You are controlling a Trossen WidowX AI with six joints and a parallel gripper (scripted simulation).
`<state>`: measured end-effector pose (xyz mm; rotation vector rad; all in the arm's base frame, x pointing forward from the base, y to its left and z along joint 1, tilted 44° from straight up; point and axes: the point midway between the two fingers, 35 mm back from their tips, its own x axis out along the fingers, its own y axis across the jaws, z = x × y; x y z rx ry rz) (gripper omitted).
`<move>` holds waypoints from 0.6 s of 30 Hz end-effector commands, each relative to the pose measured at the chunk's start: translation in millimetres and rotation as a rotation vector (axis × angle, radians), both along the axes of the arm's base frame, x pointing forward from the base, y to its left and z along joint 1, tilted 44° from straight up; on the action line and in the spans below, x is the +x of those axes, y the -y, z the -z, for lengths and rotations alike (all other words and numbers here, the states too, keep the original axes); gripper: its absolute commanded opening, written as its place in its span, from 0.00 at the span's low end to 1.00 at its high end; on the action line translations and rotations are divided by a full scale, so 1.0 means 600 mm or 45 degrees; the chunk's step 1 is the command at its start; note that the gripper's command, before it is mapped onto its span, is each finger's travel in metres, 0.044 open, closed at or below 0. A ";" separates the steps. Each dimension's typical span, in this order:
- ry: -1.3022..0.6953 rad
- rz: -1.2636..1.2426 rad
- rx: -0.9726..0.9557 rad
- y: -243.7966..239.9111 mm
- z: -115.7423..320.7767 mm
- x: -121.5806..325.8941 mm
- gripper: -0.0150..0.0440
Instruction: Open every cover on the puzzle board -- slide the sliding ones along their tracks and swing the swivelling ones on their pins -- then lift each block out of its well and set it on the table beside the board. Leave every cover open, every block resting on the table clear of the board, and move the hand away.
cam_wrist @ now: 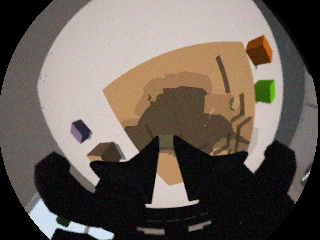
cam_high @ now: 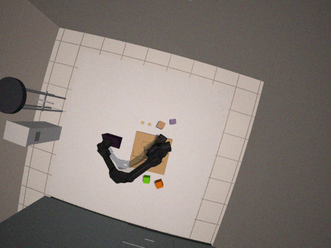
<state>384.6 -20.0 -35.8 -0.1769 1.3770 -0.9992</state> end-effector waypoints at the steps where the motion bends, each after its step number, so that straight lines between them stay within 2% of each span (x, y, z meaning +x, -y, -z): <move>1: 0.009 0.004 0.004 -0.008 -0.009 0.004 0.39; 18: 0.006 0.002 0.005 -0.039 -0.042 0.009 0.39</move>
